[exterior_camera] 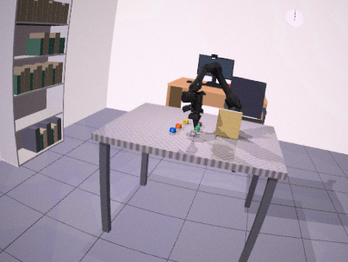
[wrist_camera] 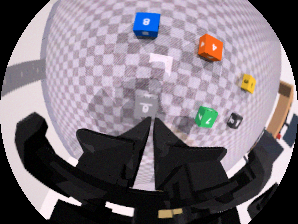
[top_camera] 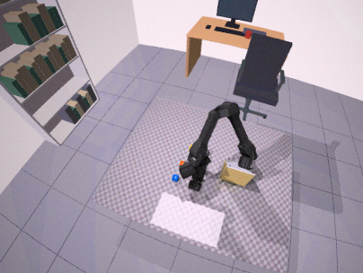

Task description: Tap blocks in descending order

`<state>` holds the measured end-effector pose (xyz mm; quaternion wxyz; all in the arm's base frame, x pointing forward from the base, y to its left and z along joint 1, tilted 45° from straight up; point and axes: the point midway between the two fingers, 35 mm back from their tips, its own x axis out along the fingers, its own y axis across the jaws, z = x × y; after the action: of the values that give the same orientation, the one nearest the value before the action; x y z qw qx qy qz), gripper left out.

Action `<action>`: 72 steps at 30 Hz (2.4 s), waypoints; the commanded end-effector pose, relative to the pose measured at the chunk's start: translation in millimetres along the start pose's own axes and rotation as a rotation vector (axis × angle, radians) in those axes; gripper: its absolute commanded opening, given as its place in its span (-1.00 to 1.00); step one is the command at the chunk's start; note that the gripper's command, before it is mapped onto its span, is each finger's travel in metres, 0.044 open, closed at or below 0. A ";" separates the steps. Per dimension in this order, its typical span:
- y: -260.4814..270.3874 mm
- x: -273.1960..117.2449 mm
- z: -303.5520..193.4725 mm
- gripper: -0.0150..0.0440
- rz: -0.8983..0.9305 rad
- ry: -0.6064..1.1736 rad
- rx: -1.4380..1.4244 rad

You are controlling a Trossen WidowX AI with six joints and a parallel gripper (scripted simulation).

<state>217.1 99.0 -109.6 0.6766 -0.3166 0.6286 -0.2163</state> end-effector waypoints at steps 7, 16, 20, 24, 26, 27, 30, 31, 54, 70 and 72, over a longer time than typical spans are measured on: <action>1.8 9.5 2.6 -0.42 0.007 -0.022 -0.005; 1.6 23.9 2.8 -0.42 0.006 -0.023 -0.005; 1.4 29.9 2.7 -0.42 0.005 -0.023 -0.005; 1.4 30.9 2.7 -0.42 0.005 -0.022 -0.005; 1.4 30.9 2.7 -0.42 0.005 -0.022 -0.005; 2.7 26.1 4.9 -0.42 0.011 -0.026 0.004; 1.8 2.9 2.4 -0.42 0.007 -0.023 -0.004; 1.6 0.6 2.1 -0.42 0.007 -0.022 -0.005; -82.5 -82.7 109.3 -0.42 0.004 -0.025 -0.003; -83.5 -1.5 111.6 -0.42 0.001 -0.025 -0.002; -83.5 -1.5 111.6 -0.42 0.001 -0.025 -0.002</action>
<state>334.4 55.2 -49.7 0.6784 -0.3147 0.6272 -0.2177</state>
